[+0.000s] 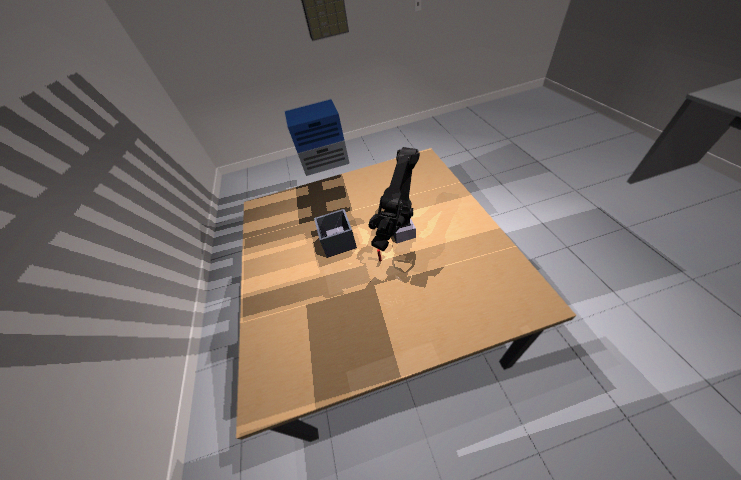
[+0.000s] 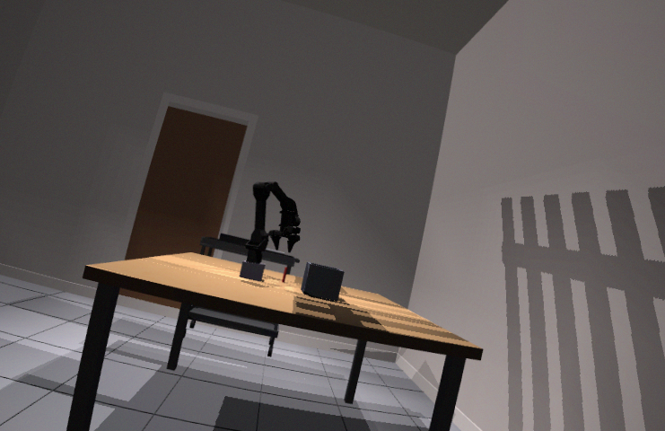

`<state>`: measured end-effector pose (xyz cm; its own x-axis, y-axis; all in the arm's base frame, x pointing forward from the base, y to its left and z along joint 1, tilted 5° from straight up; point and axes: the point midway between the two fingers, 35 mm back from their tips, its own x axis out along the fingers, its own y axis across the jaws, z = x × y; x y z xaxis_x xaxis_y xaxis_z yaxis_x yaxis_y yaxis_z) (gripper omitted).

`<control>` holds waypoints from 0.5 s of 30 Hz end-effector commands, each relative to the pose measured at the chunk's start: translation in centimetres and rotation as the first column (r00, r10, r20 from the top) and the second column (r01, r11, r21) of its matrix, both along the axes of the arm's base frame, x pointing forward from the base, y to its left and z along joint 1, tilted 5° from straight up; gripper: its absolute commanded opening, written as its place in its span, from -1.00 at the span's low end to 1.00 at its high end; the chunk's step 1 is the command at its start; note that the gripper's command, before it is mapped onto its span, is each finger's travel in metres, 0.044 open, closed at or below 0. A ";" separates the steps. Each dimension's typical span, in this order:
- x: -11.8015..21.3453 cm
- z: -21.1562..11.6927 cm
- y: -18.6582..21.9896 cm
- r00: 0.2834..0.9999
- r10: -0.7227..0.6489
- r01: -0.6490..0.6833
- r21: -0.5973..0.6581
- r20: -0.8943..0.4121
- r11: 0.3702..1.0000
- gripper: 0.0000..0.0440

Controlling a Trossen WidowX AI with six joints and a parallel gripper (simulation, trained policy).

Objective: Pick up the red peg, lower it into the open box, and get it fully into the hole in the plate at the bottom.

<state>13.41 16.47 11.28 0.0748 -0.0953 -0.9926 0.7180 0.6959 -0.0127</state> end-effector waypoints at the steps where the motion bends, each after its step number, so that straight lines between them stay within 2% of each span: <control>1: 0.2 1.1 -0.8 0.998 -0.067 0.067 0.002 0.004 0.998 1.00; 7: -0.1 1.7 -2.1 0.991 -0.135 0.134 -0.023 -0.020 0.991 1.00; 15: -0.6 0.8 -3.1 0.980 -0.193 0.189 -0.074 -0.057 0.979 1.00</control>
<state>13.09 13.72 12.52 0.0126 -0.1527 -0.9882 0.8224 0.5637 -0.0766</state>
